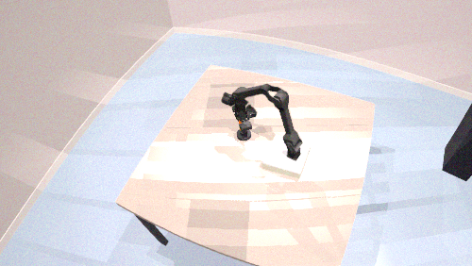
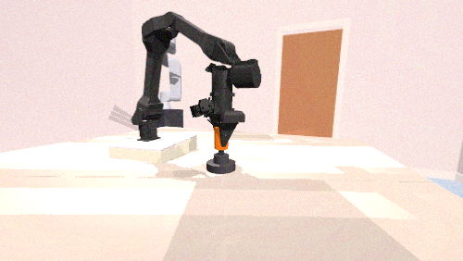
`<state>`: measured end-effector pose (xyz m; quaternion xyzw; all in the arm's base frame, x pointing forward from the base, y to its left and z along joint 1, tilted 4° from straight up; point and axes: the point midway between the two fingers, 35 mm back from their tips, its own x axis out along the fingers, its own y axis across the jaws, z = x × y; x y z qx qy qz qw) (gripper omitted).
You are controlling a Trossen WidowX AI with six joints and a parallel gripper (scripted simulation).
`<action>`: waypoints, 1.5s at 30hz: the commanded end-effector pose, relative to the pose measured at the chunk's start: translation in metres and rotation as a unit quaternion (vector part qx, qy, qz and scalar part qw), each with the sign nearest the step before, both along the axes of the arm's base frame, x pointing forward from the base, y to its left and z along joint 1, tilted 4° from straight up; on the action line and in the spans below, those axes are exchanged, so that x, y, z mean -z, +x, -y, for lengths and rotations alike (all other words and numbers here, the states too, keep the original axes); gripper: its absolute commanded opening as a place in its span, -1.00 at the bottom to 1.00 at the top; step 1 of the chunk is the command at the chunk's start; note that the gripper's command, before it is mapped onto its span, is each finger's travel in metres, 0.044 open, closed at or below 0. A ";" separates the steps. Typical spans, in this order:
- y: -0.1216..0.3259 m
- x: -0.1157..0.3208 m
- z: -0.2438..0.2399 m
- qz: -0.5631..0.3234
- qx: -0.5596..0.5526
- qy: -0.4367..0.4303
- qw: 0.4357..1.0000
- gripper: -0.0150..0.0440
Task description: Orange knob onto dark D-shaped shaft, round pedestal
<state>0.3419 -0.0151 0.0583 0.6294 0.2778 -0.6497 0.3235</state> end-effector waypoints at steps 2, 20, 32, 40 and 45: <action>0.000 0.002 0.000 0.002 0.003 0.000 1.000 -0.49; 0.001 0.003 0.000 0.001 -0.012 0.000 1.000 -0.49; 0.000 0.013 0.001 0.002 0.013 0.000 1.000 -0.49; -0.001 0.018 0.001 0.004 0.032 0.000 0.999 -0.49; 0.000 0.016 0.001 0.003 0.025 0.000 1.000 -0.49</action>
